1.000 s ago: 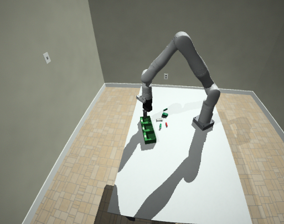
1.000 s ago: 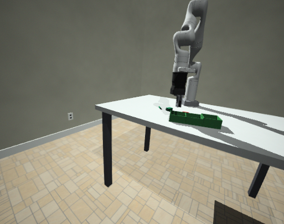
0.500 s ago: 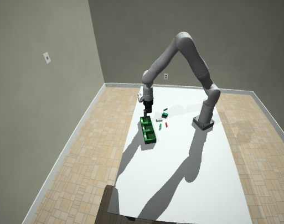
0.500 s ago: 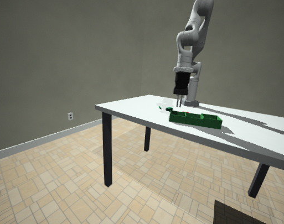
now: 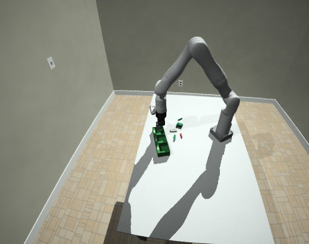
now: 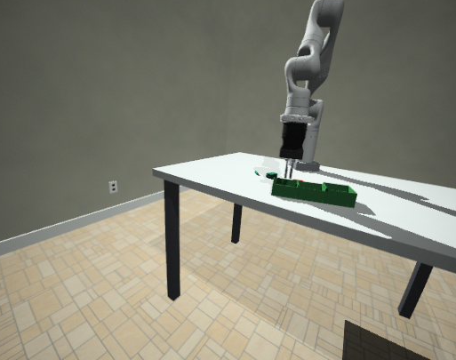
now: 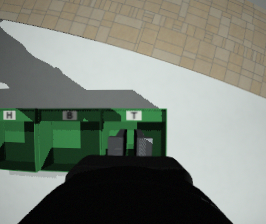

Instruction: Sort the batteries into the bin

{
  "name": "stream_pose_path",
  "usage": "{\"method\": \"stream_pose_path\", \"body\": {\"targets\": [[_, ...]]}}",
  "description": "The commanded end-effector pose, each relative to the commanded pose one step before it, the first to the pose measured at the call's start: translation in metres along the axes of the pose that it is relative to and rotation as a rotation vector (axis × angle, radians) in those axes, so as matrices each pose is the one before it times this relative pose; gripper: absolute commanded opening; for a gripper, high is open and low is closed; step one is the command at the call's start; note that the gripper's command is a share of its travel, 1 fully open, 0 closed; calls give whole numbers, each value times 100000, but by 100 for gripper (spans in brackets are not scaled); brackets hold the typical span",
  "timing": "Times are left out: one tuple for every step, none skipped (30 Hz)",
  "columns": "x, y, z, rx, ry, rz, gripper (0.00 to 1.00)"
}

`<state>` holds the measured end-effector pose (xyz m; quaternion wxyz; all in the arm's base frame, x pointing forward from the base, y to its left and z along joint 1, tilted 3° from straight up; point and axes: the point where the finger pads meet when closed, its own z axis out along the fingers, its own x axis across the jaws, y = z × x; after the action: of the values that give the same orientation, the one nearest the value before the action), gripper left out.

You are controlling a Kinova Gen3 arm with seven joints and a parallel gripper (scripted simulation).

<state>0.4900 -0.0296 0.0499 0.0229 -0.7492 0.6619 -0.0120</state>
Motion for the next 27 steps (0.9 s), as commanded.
{"method": "stream_pose_path", "body": {"targets": [[77,179,623,-639,-3,161,31],[0,0,267,0,0,0,31],[0,0,267,0,0,0,31],[0,0,267,0,0,0,31],[0,0,267,0,0,0,31],[0,0,267,0,0,0,31],[0,0,267,0,0,0,31],[0,0,267,0,0,0,31],[0,0,267,0,0,0,31],[0,0,267,0,0,0,31],[0,0,267,0,0,0,31],[0,0,267,0,0,0,31],[0,0,267,0,0,0,31],[0,0,73,0,0,0,31],[0,0,0,0,0,0,31],[0,0,0,0,0,0,31],[0,0,0,0,0,0,31],[-1,2,-4,0,0,0,31],[0,-1,1,0,0,0,31],[0,-1,1,0,0,0,31],[0,0,1,0,0,0,31],[0,0,0,0,0,0,31],[0,0,0,0,0,0,31],[0,0,0,0,0,0,31],[0,0,0,0,0,0,31],[0,0,0,0,0,0,31],[0,0,0,0,0,0,31]]}}
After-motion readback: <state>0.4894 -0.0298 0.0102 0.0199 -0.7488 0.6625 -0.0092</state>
